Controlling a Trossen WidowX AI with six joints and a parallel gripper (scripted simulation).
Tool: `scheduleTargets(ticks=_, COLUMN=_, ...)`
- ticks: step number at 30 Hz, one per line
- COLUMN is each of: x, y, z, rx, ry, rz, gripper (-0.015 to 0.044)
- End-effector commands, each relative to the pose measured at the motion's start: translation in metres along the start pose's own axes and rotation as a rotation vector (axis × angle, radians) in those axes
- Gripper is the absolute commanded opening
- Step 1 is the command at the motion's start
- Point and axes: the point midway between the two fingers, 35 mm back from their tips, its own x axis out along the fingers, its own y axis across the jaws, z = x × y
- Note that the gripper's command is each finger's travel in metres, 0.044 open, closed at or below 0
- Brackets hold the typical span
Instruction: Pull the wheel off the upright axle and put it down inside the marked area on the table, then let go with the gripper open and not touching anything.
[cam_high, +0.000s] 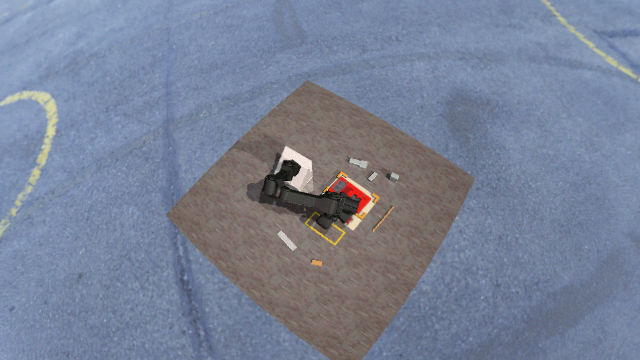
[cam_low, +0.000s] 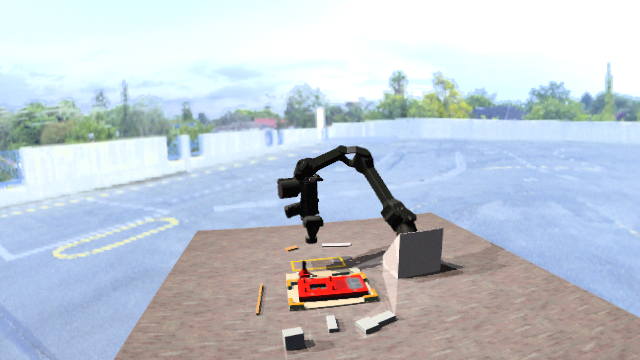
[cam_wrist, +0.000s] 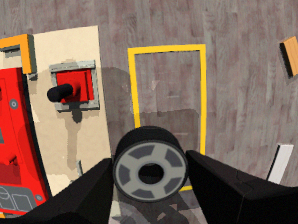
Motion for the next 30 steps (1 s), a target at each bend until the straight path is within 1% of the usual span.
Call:
scheduleTargets(ticks=1, x=-0.001, y=-0.013, z=-0.010, rx=-0.010, ry=0.000, rz=-0.004, gripper=0.0000)
scheduleTargets(ticks=8, x=-0.002, y=-0.031, z=-0.024, rx=-0.012, ry=0.000, rz=-0.005, gripper=0.0000)
scheduleTargets(ticks=14, x=0.002, y=-0.033, z=-0.025, rx=-0.012, ry=0.000, rz=-0.006, gripper=0.0000)
scheduleTargets(ticks=24, x=0.023, y=-0.033, z=-0.024, rx=-0.011, ry=0.000, rz=-0.005, gripper=0.0000)
scheduleTargets(ticks=30, x=0.052, y=-0.032, z=-0.022, rx=-0.011, ry=0.000, rz=-0.003, gripper=0.0000)
